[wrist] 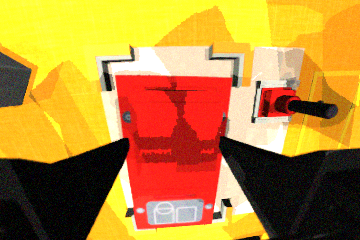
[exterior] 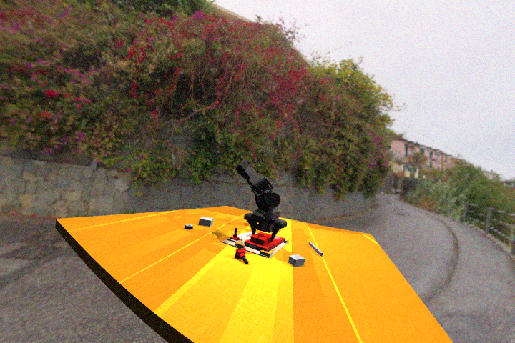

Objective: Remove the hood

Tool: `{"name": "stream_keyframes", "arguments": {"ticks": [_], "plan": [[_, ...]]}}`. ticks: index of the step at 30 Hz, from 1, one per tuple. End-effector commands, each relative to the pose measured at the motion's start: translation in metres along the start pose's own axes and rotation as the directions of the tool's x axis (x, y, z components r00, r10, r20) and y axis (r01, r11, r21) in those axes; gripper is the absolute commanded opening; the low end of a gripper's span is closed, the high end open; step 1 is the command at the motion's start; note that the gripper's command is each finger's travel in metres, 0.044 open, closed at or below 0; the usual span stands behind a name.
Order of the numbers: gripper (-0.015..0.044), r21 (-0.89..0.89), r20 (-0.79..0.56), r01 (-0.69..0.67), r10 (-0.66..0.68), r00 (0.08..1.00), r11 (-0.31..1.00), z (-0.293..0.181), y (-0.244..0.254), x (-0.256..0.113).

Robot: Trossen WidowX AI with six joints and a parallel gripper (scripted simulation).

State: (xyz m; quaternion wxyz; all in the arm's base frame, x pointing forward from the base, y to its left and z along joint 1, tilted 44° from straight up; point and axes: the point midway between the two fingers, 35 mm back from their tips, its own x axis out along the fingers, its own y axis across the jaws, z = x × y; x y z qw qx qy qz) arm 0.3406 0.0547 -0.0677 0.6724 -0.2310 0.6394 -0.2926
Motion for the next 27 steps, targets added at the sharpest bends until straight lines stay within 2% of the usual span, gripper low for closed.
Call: {"name": "stream_keyframes", "arguments": {"ticks": [1, 10, 20, 27], "plan": [[0.0335, 0.0, 0.0, 0.0, 0.0, 1.0, 1.0, 0.0001, 0.0, -0.0003], [0.0275, 0.0, 0.0, 0.0, 0.0, 1.0, 1.0, 0.0001, 0.0, -0.0003], [0.0012, 0.0, 0.001, -0.001, 0.001, 1.0, 1.0, 0.0003, 0.0002, -0.0051], [0.0, 0.0, 0.001, -0.001, 0.001, 1.0, 1.0, 0.0004, 0.0004, -0.0097]]}}
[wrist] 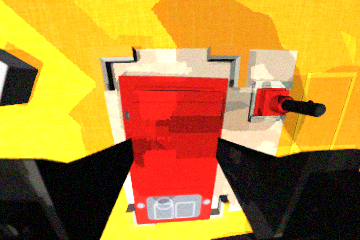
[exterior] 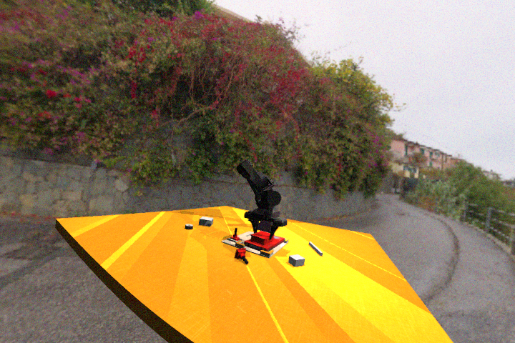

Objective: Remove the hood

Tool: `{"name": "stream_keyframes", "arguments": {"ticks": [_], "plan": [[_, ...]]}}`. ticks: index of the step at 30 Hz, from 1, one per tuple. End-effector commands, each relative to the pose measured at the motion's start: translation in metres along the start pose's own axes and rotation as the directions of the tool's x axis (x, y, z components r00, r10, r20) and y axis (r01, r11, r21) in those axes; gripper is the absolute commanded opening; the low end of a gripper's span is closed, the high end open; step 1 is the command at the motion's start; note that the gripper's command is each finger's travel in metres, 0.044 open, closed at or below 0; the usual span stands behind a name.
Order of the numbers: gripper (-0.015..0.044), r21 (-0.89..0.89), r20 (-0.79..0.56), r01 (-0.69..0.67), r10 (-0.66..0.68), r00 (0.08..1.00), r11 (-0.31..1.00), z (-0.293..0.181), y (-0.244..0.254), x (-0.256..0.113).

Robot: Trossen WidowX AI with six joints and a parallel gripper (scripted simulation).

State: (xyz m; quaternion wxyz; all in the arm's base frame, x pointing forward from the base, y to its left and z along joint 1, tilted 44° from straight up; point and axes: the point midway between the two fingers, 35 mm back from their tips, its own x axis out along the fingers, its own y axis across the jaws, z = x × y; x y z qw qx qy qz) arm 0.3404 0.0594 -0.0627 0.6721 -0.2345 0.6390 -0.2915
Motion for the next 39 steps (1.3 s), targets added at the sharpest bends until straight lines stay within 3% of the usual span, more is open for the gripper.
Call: {"name": "stream_keyframes", "arguments": {"ticks": [1, 29, 39], "plan": [[0.0, 0.006, -0.002, -0.004, 0.004, 1.0, 1.0, 0.001, 0.0, -0.003], [0.0, 0.005, -0.002, -0.005, 0.005, 1.0, 1.0, 0.001, 0.001, -0.022], [0.0, 0.005, -0.002, -0.006, 0.006, 1.0, 1.0, 0.001, 0.001, -0.054]]}}
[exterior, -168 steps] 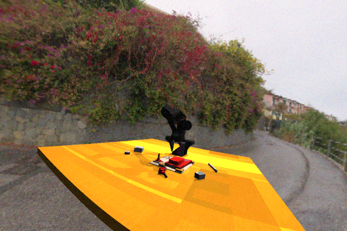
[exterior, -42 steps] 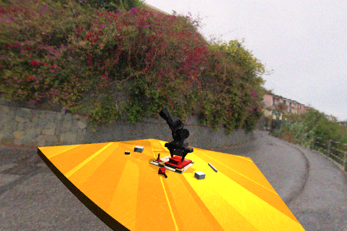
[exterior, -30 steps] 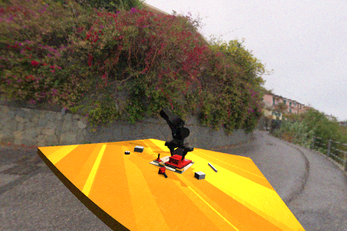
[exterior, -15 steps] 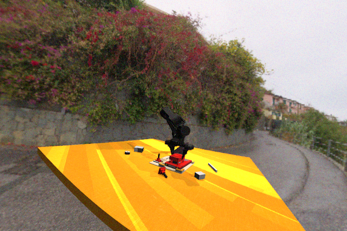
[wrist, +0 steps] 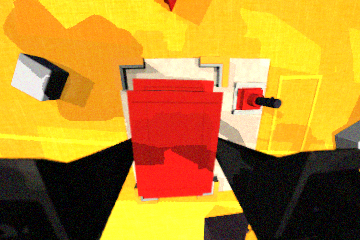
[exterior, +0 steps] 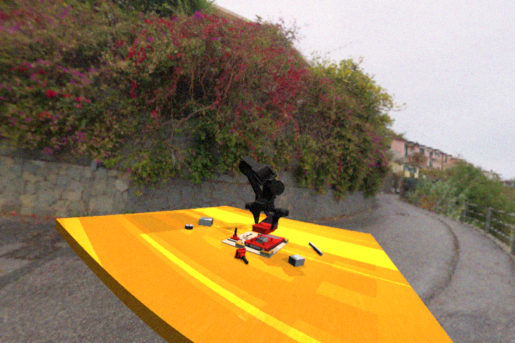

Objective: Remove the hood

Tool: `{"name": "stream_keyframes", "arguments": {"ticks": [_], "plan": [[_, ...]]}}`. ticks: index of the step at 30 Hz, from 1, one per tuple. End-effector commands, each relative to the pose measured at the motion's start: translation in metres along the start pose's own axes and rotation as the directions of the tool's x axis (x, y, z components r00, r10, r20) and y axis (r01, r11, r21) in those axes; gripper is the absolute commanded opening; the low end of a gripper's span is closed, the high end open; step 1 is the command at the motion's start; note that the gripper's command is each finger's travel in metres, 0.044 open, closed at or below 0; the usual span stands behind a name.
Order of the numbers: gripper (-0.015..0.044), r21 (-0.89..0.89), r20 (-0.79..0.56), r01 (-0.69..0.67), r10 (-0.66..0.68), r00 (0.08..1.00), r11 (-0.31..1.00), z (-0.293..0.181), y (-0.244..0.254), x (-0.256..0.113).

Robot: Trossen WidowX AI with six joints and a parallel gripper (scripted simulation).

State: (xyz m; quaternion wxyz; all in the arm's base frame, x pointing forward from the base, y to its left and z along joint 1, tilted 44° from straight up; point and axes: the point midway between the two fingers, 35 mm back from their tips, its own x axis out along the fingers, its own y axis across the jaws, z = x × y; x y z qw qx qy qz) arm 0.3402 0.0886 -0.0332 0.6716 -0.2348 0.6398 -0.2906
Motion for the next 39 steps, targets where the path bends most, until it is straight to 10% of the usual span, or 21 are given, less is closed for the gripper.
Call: {"name": "stream_keyframes", "arguments": {"ticks": [1, 39], "plan": [[0.0, 0.007, -0.001, -0.005, 0.005, 1.0, 1.0, 0.001, 0.0, -0.016], [0.0, -0.001, 0.001, -0.014, 0.014, 1.0, 1.0, 0.01, -0.125, -0.026]]}}
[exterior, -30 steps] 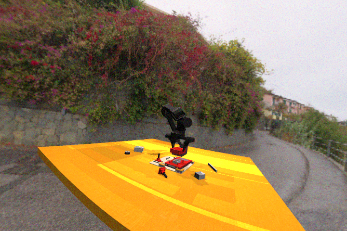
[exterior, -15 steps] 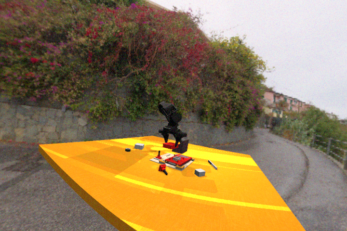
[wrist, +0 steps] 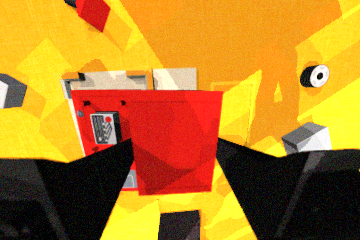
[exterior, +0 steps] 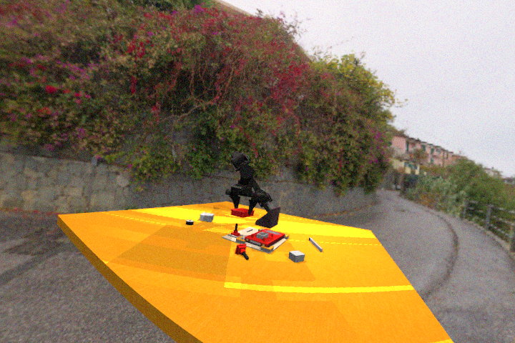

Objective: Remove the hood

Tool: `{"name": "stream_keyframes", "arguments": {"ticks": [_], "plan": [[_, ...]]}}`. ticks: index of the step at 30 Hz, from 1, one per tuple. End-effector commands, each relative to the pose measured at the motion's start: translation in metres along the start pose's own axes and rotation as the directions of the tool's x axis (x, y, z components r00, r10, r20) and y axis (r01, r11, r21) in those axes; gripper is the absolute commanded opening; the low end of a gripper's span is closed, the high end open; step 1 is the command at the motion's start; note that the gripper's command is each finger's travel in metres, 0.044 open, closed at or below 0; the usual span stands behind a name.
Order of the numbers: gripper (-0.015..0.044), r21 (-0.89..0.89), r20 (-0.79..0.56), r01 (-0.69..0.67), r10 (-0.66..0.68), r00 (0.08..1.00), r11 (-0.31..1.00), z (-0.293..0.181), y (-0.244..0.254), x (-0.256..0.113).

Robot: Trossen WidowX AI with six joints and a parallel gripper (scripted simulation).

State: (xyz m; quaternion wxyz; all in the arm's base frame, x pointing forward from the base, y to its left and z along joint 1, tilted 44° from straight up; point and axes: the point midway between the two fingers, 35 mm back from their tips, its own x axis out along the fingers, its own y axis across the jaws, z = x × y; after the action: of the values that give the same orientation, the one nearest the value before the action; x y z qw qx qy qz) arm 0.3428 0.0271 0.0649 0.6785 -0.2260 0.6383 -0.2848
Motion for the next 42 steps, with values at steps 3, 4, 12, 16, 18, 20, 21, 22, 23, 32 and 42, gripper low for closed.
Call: {"name": "stream_keyframes", "arguments": {"ticks": [3, 4, 12, 16, 18, 20, 21, 22, 23, 32, 42], "plan": [[0.0, -0.009, -0.007, 0.01, -0.01, 1.0, 1.0, -0.004, -0.025, 0.001], [0.0, -0.009, -0.007, 0.01, -0.01, 1.0, 1.0, -0.005, -0.029, 0.001], [0.0, -0.008, -0.008, 0.014, -0.014, 1.0, 1.0, -0.011, -0.059, 0.0], [0.0, -0.007, -0.009, 0.017, -0.017, 1.0, 1.0, -0.015, -0.074, 0.0], [0.0, -0.007, -0.009, 0.019, -0.019, 1.0, 1.0, -0.017, -0.081, 0.0], [0.0, -0.006, -0.009, 0.02, -0.02, 1.0, 1.0, -0.019, -0.088, 0.0], [0.0, -0.006, -0.01, 0.021, -0.021, 1.0, 1.0, -0.02, -0.091, 0.0], [0.0, -0.006, -0.01, 0.022, -0.022, 1.0, 1.0, -0.022, -0.095, 0.0], [0.0, -0.005, -0.01, 0.023, -0.023, 1.0, 1.0, -0.023, -0.098, 0.0], [0.0, -0.004, -0.011, 0.028, -0.028, 1.0, 1.0, -0.029, -0.113, 0.0], [0.0, -0.004, -0.011, 0.027, -0.028, 1.0, 1.0, -0.029, -0.113, 0.006]]}}
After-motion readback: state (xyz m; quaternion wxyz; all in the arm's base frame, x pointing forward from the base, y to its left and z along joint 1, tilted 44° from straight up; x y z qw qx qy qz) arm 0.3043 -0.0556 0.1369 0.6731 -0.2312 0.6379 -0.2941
